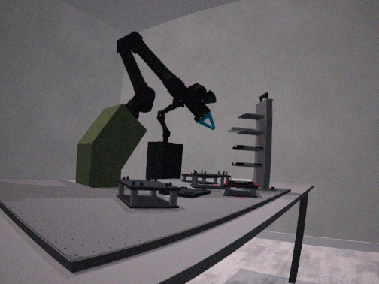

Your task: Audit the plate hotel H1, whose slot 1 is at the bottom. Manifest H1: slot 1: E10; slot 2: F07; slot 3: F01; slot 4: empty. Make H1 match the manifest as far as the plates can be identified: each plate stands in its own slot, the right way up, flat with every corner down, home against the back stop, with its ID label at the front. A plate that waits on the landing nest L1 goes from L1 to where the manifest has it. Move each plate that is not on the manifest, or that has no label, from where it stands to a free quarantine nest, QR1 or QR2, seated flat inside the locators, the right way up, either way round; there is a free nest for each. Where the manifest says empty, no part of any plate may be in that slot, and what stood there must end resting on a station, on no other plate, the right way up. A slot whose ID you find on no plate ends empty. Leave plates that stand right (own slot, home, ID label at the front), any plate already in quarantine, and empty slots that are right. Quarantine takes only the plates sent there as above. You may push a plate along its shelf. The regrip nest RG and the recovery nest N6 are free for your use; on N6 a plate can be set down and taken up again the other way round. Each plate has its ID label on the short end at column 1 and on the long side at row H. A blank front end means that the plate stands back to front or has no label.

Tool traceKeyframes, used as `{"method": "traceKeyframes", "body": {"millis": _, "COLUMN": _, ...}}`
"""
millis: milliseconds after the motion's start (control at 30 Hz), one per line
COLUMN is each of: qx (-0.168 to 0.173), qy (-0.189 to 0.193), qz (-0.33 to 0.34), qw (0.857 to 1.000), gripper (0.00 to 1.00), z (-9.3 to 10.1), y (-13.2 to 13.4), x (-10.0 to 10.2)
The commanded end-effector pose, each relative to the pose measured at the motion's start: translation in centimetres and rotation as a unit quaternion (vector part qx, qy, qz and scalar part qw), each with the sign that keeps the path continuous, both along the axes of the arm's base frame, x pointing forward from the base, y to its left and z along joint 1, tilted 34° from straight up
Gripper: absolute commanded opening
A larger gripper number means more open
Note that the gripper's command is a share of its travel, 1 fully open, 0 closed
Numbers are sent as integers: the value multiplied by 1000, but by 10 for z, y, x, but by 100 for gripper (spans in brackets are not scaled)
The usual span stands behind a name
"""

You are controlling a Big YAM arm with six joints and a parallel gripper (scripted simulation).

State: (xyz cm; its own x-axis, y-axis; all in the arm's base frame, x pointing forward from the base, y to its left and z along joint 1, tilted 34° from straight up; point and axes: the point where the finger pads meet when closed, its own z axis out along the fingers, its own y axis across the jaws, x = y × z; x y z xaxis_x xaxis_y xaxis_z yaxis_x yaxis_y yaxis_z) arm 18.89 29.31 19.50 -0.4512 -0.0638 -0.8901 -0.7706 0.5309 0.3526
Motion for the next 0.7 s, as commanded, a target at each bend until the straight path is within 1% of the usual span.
{"method": "traceKeyframes", "body": {"millis": 0, "qx": 12, "qy": 0, "qz": -4, "qw": 1000, "gripper": 0, "z": 4, "y": 2, "x": 2}}
{"method": "traceKeyframes", "body": {"millis": 100, "qx": 29, "qy": -12, "qz": -6, "qw": 999, "gripper": 0, "z": 30, "y": 10, "x": 10}}
{"method": "traceKeyframes", "body": {"millis": 133, "qx": 31, "qy": -14, "qz": -7, "qw": 999, "gripper": 0, "z": 33, "y": 10, "x": 12}}
{"method": "traceKeyframes", "body": {"millis": 233, "qx": 31, "qy": -14, "qz": -8, "qw": 999, "gripper": 0, "z": 34, "y": 11, "x": 14}}
{"method": "traceKeyframes", "body": {"millis": 333, "qx": 31, "qy": -14, "qz": -4, "qw": 999, "gripper": 0, "z": 34, "y": 13, "x": 12}}
{"method": "traceKeyframes", "body": {"millis": 667, "qx": 31, "qy": -14, "qz": -7, "qw": 999, "gripper": 0, "z": 37, "y": 16, "x": 19}}
